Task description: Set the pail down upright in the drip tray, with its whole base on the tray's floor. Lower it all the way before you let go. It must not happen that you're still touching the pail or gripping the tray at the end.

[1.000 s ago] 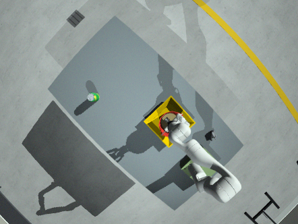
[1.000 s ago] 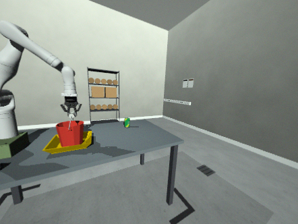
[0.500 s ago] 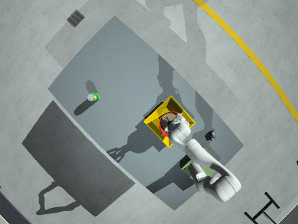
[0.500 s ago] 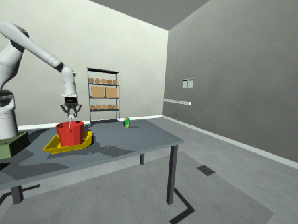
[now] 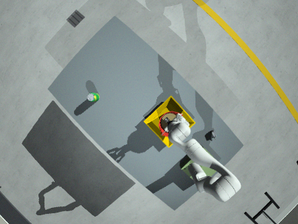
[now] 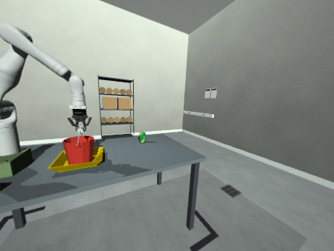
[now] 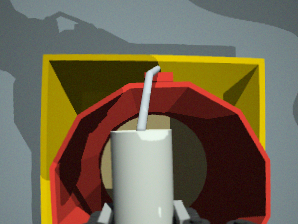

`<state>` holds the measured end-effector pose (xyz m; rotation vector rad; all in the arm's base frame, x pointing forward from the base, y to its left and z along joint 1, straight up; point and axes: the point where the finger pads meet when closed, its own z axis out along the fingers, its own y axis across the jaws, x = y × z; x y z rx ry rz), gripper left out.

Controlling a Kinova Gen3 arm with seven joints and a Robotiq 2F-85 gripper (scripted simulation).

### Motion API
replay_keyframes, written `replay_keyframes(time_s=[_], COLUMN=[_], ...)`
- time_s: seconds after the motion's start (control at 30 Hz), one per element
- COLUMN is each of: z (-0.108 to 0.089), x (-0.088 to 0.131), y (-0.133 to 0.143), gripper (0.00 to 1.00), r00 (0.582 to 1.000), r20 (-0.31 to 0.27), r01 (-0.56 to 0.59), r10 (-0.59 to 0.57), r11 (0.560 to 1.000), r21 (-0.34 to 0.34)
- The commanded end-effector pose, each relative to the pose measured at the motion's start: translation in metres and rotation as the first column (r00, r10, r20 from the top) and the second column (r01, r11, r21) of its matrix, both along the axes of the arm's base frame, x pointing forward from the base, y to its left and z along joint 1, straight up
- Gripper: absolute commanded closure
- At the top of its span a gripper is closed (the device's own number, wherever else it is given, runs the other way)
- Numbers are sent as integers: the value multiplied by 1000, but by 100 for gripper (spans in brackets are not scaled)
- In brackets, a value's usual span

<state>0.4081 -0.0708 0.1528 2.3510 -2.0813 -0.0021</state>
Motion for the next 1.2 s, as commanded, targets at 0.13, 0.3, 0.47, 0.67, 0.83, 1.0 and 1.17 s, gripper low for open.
replay_keyframes(time_s=[0.13, 0.3, 0.47, 0.67, 0.83, 1.0, 1.17], z=[1, 1, 1, 1, 1, 1, 1], x=[0, 0, 0, 0, 0, 0, 0], y=[0, 0, 0, 0, 0, 0, 0], gripper=[90, 90, 90, 90, 90, 0, 0], r00=[1000, 1000, 1000, 1000, 1000, 1000, 1000], r20=[2, 2, 2, 2, 2, 2, 2], r01=[0, 0, 0, 0, 0, 0, 0], r10=[0, 0, 0, 0, 0, 0, 0], r11=[1000, 1000, 1000, 1000, 1000, 1000, 1000], r21=[0, 0, 0, 0, 0, 0, 0])
